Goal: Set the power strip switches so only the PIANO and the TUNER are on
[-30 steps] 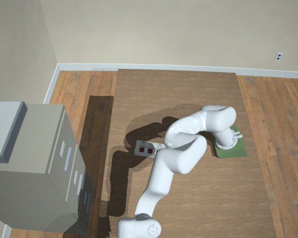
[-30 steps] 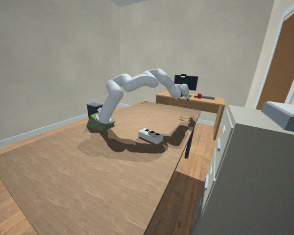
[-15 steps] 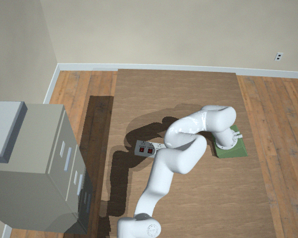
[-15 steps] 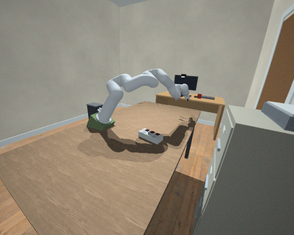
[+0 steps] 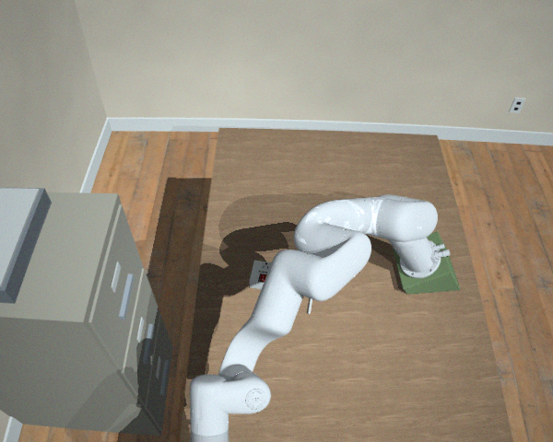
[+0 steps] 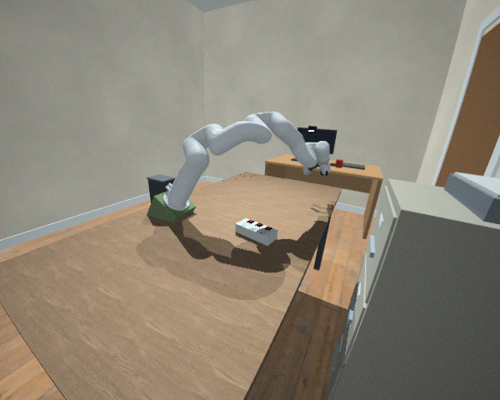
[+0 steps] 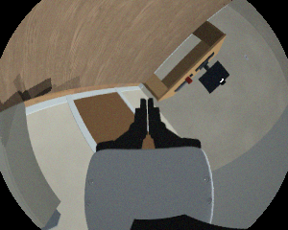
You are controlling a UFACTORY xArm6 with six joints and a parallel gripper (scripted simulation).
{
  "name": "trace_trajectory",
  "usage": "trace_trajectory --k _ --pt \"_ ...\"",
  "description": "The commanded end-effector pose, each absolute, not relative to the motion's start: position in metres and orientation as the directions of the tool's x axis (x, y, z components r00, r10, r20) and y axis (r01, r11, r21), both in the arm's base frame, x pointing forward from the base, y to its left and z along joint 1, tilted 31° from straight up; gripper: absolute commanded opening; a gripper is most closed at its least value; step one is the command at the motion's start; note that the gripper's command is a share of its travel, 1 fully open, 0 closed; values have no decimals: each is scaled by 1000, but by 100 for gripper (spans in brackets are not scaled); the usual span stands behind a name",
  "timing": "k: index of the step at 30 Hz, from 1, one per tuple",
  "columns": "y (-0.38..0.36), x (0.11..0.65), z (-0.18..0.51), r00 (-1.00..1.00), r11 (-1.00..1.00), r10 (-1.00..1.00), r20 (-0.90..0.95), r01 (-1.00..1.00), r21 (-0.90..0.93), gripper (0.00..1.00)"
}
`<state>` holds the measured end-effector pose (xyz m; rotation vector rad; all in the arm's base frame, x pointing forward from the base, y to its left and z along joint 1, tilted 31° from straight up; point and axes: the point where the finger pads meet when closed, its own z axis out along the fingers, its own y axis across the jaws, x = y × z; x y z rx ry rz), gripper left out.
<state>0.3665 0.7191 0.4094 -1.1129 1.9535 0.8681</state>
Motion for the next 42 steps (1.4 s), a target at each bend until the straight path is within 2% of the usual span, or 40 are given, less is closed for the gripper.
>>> trace_trajectory --k 1,5,6,9,10,13,14,18,19,23,24,28,29,33,34,39,40,42 --pt "658 386 415 -343 433 -482 -806 -893 121 0" --pt "658 386 415 -343 433 -482 -806 -893 121 0" --pt "628 397 415 -333 449 -521 -786 -890 80 0" --pt "628 397 415 -333 449 -521 -786 -890 80 0" --pt "595 407 413 -327 463 -562 -760 -885 38 0" --pt "595 407 413 -327 463 -562 -760 -885 38 0" --pt "562 415 410 -323 477 -603 -729 -879 -5 0" --pt "559 416 410 -323 477 -603 -729 -879 -5 0" --pt "521 422 405 -323 489 -644 -694 -871 -48 0" --pt "521 422 405 -323 489 -644 -694 -871 -48 0" --pt "481 426 399 -328 500 -682 -653 -862 -90 0" --pt "481 426 399 -328 500 -682 -653 -862 -90 0" --pt "441 428 392 -336 508 -718 -609 -851 -130 0" --pt "440 428 392 -336 508 -718 -609 -851 -130 0" --pt "401 427 383 -348 515 -751 -562 -840 -168 0" --pt "400 427 383 -348 515 -751 -562 -840 -168 0" --pt "361 424 374 -362 520 -778 -513 -830 -203 0" --pt "361 424 374 -362 520 -778 -513 -830 -203 0"
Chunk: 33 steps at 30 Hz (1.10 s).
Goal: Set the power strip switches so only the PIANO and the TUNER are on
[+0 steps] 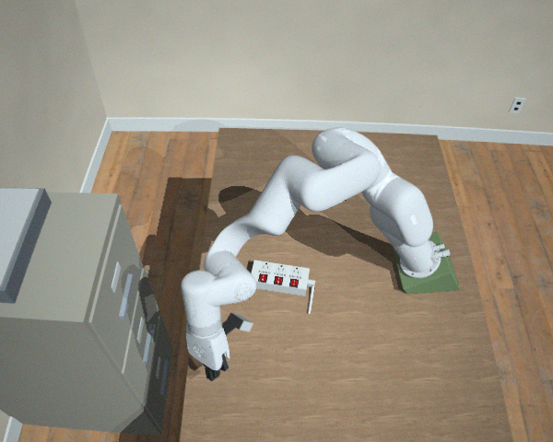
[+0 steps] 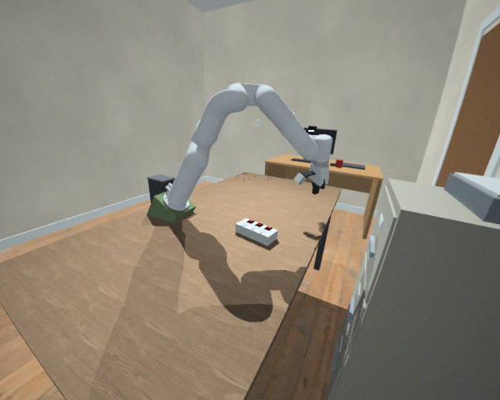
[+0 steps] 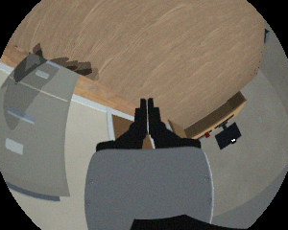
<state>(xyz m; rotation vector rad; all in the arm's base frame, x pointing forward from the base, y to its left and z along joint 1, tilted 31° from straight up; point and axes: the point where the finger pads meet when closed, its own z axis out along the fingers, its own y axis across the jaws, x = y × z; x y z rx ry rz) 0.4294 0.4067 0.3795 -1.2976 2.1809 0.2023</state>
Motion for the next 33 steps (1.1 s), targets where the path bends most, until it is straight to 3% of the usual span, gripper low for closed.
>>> trace_trajectory --k 1,2,6,11,33 --pt "361 424 374 -362 520 -778 -513 -830 -203 0" --pt "326 419 364 -379 524 -801 -463 -819 -235 0" --pt "323 419 364 -379 524 -801 -463 -819 -235 0" --pt "256 405 343 -416 526 -832 -367 -800 -289 0" --pt "128 361 295 -503 523 -849 -160 -764 -378 0"
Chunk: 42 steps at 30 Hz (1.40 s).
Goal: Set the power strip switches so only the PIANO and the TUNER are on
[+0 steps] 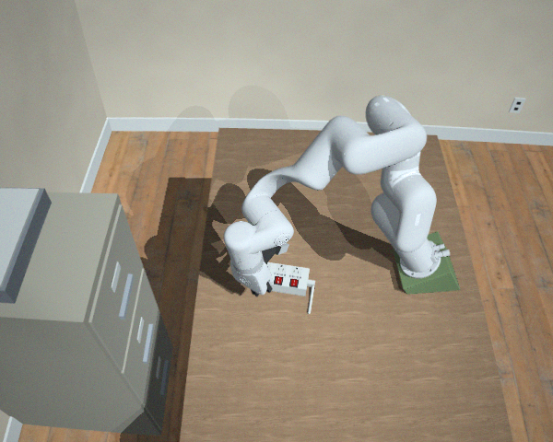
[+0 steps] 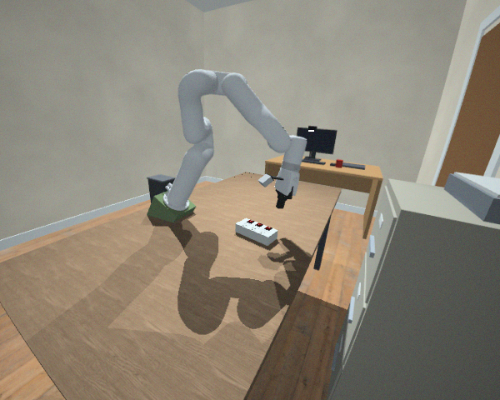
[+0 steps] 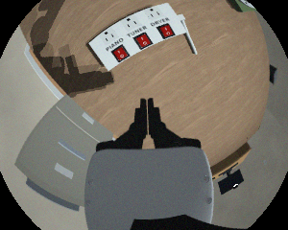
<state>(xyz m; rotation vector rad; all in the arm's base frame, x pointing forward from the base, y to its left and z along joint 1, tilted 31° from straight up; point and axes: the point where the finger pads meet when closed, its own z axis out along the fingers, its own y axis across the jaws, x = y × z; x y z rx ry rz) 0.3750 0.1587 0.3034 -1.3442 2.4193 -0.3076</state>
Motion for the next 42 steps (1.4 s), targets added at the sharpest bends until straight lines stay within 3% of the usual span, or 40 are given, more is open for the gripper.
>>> trace_trajectory --k 1,42 --pt "123 359 293 -507 523 -849 -151 -763 -381 0" --pt "119 357 291 -510 523 -848 -144 -761 -383 0"
